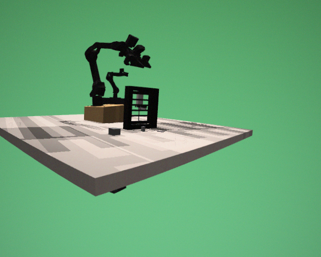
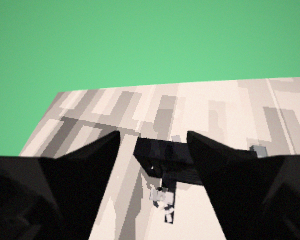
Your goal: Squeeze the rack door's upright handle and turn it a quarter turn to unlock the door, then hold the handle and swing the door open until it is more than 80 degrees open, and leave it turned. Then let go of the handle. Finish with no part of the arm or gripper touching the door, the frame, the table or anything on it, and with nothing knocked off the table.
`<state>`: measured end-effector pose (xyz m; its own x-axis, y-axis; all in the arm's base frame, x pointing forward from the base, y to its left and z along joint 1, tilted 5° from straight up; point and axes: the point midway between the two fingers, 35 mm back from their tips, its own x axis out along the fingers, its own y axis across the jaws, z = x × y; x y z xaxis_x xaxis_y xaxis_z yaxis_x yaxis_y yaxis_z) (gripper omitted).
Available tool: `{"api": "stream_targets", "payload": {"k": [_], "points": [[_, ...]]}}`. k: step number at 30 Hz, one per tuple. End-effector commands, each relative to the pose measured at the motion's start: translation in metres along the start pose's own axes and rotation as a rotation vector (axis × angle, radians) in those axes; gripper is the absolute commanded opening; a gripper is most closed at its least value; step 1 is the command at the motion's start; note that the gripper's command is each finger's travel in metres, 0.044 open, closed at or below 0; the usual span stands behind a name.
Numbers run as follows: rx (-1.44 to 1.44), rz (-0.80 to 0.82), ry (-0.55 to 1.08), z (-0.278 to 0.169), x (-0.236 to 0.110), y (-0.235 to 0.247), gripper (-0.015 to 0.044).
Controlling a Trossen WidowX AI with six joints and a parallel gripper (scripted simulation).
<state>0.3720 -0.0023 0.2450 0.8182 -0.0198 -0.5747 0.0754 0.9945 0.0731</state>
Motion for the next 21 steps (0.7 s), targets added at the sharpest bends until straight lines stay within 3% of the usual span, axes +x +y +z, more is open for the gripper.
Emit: {"api": "stream_targets", "payload": {"k": [1, 21], "points": [[0.022, -0.019, 0.110, -0.007, 0.011, -0.001, 0.0292], [0.092, -0.126, 0.615, -0.054, 0.039, -0.005, 0.0292]]}}
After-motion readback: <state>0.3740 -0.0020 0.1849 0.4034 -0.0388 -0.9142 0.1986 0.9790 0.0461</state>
